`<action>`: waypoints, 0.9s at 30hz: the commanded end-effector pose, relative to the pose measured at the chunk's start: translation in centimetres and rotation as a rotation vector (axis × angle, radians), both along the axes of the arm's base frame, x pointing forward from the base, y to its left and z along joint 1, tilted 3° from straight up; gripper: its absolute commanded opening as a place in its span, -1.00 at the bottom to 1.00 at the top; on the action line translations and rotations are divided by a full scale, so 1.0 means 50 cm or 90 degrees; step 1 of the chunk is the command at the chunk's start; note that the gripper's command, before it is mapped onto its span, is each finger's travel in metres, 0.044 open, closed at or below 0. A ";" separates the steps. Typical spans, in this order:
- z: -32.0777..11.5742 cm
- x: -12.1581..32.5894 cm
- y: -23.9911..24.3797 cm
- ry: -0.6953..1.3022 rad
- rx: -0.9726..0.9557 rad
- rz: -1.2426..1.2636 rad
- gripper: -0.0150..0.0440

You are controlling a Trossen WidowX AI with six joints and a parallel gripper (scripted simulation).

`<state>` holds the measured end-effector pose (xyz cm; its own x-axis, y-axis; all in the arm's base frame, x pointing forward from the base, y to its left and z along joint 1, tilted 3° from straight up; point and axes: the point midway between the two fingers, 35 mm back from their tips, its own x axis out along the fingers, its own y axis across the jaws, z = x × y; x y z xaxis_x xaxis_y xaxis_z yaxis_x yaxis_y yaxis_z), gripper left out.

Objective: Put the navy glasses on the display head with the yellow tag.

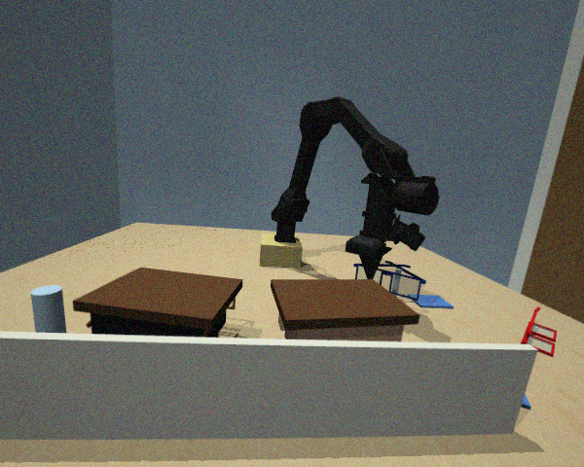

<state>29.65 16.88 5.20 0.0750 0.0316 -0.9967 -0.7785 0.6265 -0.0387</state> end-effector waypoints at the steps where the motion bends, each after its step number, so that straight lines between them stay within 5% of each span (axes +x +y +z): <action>1: -0.003 0.001 -0.009 -0.001 -0.003 0.000 -0.49; 27: -0.004 0.005 -0.048 -0.001 -0.004 0.000 -0.49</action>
